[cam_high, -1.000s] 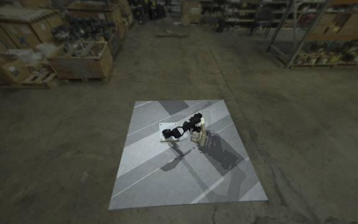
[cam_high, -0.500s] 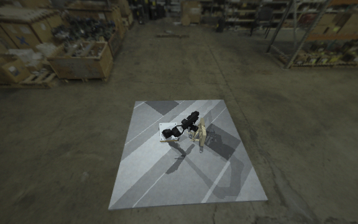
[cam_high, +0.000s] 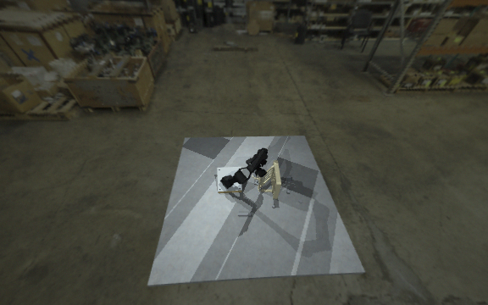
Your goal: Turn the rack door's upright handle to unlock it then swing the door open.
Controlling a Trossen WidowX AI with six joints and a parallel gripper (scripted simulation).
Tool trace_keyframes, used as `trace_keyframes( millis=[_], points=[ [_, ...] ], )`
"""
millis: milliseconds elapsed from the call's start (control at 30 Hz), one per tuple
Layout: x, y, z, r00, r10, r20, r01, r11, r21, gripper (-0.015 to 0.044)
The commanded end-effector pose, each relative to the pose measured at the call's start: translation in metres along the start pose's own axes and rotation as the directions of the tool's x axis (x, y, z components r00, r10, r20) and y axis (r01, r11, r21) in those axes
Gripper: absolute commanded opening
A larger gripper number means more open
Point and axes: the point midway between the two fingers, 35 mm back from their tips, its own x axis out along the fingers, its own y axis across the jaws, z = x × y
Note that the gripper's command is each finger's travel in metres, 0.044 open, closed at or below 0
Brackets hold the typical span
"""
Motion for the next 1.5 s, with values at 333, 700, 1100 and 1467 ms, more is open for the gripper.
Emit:
trace_keyframes(
  millis=[333, 700, 1100, 1467],
  points=[
    [0.0, 0.031, 0.01, 1.0, -0.001, 0.006, -0.001, 0.974, 0.228, 0.0023],
    [0.0, 0.055, 0.023, 1.0, 0.0, 0.007, -0.003, 0.921, 0.389, 0.0023],
    [-0.001, 0.08, 0.042, 1.0, 0.001, 0.008, -0.006, 0.825, 0.565, 0.0023],
    [-0.001, 0.099, 0.064, 1.0, 0.002, 0.009, -0.008, 0.711, 0.704, 0.0023]
  ],
)
